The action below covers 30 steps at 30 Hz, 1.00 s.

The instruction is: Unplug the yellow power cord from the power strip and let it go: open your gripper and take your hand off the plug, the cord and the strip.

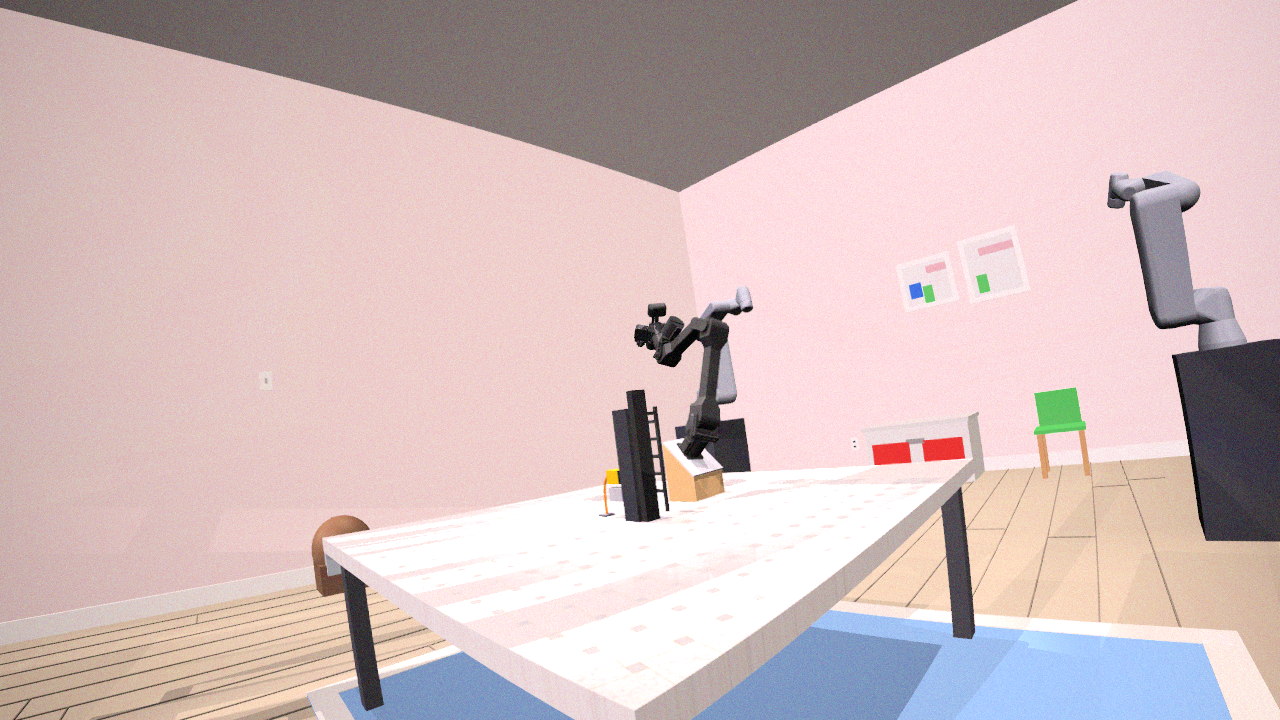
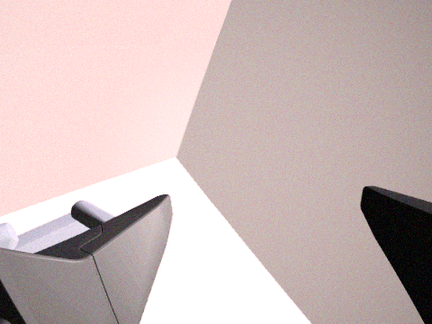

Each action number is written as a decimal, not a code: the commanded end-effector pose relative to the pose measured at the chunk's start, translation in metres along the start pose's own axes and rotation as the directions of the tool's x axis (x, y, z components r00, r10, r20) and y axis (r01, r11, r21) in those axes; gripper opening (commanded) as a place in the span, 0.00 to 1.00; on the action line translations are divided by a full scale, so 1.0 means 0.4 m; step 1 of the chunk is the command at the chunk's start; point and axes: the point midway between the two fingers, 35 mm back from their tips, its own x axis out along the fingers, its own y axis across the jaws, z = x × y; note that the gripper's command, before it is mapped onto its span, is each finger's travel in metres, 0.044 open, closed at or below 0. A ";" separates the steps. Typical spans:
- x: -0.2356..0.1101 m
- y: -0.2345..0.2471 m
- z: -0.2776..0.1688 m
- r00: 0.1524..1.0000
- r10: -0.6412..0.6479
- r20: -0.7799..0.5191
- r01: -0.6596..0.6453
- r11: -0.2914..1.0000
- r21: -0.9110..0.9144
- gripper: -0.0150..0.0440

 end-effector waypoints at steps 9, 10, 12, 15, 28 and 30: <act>-0.034 0.004 0.235 0.962 0.084 0.260 -0.122 0.984 0.132 0.53; -0.040 0.004 0.258 0.954 0.095 0.286 -0.144 0.977 0.157 0.53; -0.062 0.005 0.328 0.923 0.127 0.364 -0.220 0.949 0.226 0.53; -0.115 0.006 0.452 0.847 0.183 0.499 -0.376 0.870 0.319 0.53; -0.507 -0.001 0.855 0.302 0.405 0.863 -0.951 0.189 0.244 0.53; -0.583 -0.003 0.892 0.201 0.435 0.878 -0.979 0.057 0.196 0.53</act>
